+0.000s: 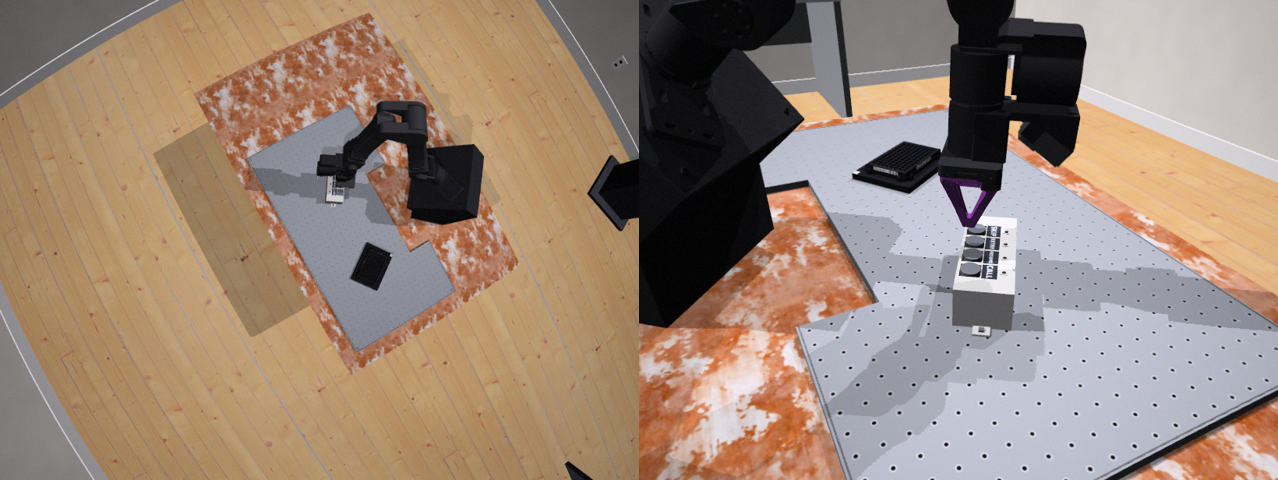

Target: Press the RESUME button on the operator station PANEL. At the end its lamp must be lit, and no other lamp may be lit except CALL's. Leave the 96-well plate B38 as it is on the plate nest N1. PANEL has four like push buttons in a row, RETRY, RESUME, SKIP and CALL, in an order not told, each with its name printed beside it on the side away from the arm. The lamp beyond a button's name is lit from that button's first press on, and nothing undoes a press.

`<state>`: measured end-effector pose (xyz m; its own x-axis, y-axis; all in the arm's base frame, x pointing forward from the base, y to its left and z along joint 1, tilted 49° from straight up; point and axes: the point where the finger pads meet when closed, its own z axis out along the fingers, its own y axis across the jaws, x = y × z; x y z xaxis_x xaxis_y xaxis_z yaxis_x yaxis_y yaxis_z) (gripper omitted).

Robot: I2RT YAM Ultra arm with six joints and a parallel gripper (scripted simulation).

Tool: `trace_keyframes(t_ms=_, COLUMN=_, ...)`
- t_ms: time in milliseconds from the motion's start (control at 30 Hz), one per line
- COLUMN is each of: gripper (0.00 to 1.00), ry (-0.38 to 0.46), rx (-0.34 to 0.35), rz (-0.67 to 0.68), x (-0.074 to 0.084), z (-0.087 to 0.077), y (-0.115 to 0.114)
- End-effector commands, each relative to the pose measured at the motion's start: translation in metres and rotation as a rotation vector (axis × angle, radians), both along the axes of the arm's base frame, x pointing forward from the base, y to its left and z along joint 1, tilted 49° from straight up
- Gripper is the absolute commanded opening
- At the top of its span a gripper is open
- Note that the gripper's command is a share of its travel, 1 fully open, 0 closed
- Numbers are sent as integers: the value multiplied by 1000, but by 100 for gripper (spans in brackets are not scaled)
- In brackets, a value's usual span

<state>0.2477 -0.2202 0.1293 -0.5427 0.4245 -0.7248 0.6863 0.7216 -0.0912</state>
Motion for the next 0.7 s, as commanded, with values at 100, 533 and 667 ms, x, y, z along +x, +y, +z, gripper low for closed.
trace_keyframes(t_ms=100, gripper=0, ry=-43, rx=-33, rz=1, x=4, z=11, y=-4)
trace_keyframes(t_ms=533, gripper=0, ry=-30, rx=-23, rz=1, x=4, z=8, y=-3)
trace_keyframes(t_ms=667, gripper=0, ry=-30, rx=-23, rz=1, x=4, z=8, y=-3)
